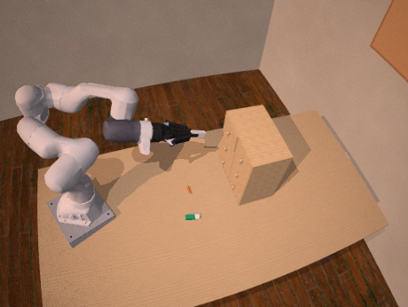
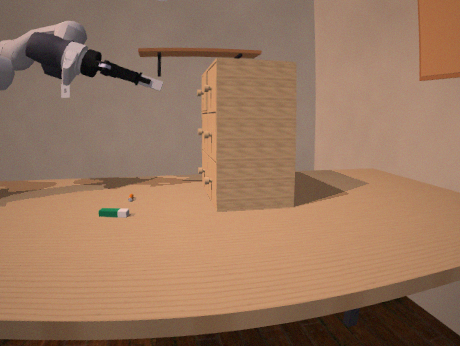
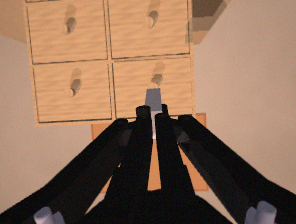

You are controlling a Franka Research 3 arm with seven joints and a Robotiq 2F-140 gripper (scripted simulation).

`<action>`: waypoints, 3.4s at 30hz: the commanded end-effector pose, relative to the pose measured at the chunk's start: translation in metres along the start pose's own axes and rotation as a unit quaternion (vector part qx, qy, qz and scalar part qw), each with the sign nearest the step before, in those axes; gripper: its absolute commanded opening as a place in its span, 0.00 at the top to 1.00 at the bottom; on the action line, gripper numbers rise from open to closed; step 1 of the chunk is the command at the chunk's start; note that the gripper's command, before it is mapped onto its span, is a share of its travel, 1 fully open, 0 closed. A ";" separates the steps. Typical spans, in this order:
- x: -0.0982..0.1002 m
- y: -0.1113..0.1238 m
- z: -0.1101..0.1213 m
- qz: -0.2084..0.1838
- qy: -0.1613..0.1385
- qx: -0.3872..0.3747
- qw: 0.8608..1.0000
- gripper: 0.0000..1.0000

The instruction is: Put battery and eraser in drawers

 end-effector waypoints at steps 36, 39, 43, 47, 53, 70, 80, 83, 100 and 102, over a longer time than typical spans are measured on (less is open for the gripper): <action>-0.008 0.010 0.025 0.020 0.036 -0.002 0.999 1.00; -0.011 0.013 0.035 0.028 0.051 -0.002 0.998 1.00; -0.011 0.013 0.035 0.028 0.051 -0.002 0.998 1.00; -0.011 0.013 0.035 0.028 0.051 -0.002 0.998 1.00; -0.017 0.021 0.060 0.051 0.086 -0.001 0.995 1.00; -0.022 0.030 0.086 0.080 0.123 0.001 0.989 1.00; -0.024 0.035 0.100 0.098 0.142 0.002 0.985 1.00; -0.024 0.035 0.100 0.098 0.142 0.002 0.985 1.00; -0.024 0.039 0.114 0.118 0.160 0.003 0.980 1.00; -0.024 0.044 0.127 0.142 0.179 0.005 0.974 1.00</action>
Point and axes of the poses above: the point where the finger pads meet when closed, its own x axis back along the fingers, its own z axis across the jaws, y = z × x, the point moved 7 cm from there along x, back along the fingers, and after that the axes turned 5 degrees about -x, right-handed, at the moved point
